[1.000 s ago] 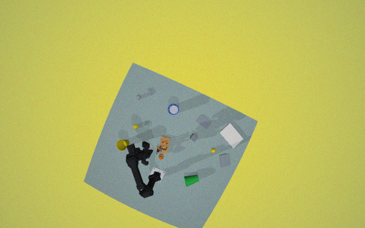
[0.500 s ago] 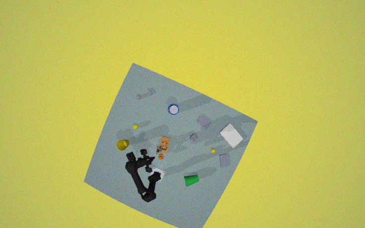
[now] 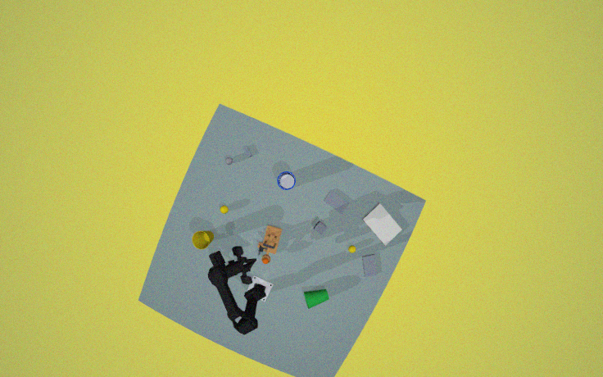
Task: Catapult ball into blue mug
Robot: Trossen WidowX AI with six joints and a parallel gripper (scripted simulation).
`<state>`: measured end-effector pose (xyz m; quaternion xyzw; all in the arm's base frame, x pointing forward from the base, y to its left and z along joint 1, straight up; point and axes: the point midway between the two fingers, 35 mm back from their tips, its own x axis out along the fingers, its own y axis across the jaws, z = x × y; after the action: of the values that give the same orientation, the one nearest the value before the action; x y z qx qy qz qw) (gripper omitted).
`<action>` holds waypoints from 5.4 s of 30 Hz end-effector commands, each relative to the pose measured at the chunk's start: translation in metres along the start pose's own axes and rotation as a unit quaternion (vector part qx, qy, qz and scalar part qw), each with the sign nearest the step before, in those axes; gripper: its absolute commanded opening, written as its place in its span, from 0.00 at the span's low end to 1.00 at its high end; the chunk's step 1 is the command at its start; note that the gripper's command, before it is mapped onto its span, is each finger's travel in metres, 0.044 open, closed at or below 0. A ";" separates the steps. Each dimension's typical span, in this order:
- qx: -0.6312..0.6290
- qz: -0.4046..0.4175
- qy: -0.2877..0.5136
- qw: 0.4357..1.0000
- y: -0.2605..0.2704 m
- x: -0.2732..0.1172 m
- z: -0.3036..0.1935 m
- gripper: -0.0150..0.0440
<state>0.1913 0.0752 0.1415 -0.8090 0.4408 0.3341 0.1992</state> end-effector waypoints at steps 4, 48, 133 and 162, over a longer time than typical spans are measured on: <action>-0.005 0.002 0.003 1.000 -0.001 0.008 0.009 0.25; -0.005 0.002 0.003 1.000 0.000 0.059 0.059 0.25; 0.733 0.025 -0.286 0.617 -0.226 0.026 -0.175 1.00; 0.832 -0.030 -0.342 0.435 -0.238 0.050 -0.285 1.00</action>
<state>0.5156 -0.0032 0.3091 -0.0867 0.3808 0.0492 0.9193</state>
